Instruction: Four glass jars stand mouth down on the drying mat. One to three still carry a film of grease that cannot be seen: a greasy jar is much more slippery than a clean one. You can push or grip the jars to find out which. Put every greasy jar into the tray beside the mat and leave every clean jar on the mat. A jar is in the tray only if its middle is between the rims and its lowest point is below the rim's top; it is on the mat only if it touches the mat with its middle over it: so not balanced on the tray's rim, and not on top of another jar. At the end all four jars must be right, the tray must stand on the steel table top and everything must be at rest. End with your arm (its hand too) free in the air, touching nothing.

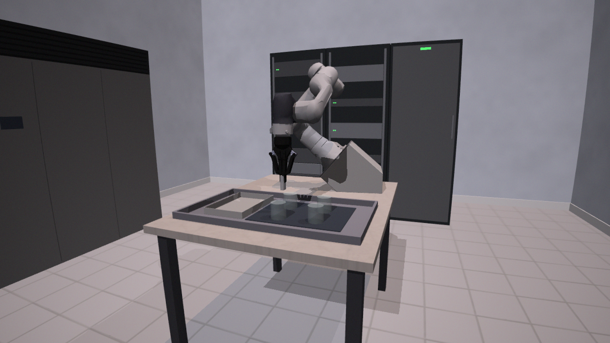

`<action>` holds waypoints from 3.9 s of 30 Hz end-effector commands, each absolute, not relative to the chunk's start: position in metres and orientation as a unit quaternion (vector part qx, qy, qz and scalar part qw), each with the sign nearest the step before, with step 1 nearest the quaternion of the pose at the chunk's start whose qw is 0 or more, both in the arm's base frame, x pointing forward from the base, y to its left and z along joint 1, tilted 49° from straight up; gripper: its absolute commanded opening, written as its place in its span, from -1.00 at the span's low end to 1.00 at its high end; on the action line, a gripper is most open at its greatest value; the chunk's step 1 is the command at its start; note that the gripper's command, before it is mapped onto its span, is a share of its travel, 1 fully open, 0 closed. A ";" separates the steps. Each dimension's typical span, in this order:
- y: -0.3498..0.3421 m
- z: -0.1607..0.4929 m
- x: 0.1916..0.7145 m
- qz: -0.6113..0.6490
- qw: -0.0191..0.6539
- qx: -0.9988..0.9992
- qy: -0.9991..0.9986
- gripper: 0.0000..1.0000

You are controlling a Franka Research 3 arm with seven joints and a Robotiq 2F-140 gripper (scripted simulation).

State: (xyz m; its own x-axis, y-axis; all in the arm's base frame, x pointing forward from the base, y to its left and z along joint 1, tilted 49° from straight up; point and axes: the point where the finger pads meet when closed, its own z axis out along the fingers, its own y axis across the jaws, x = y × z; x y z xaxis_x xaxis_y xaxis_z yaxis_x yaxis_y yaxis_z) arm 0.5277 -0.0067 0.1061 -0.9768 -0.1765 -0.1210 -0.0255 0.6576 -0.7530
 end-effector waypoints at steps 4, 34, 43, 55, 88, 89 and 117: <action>0.012 0.120 0.515 -0.410 0.082 -0.044 0.907 -1.00; 0.102 -0.023 0.521 -0.410 0.082 -0.044 0.907 -1.00; 0.078 -0.045 0.528 -0.410 0.082 -0.044 0.907 -1.00; 0.067 -0.054 0.530 -0.410 0.082 -0.044 0.907 -1.00; 0.067 -0.055 0.527 -0.410 0.082 -0.044 0.907 -1.00; 0.067 -0.055 0.527 -0.410 0.082 -0.044 0.907 -1.00; 0.066 -0.055 0.523 -0.410 0.082 -0.044 0.907 -1.00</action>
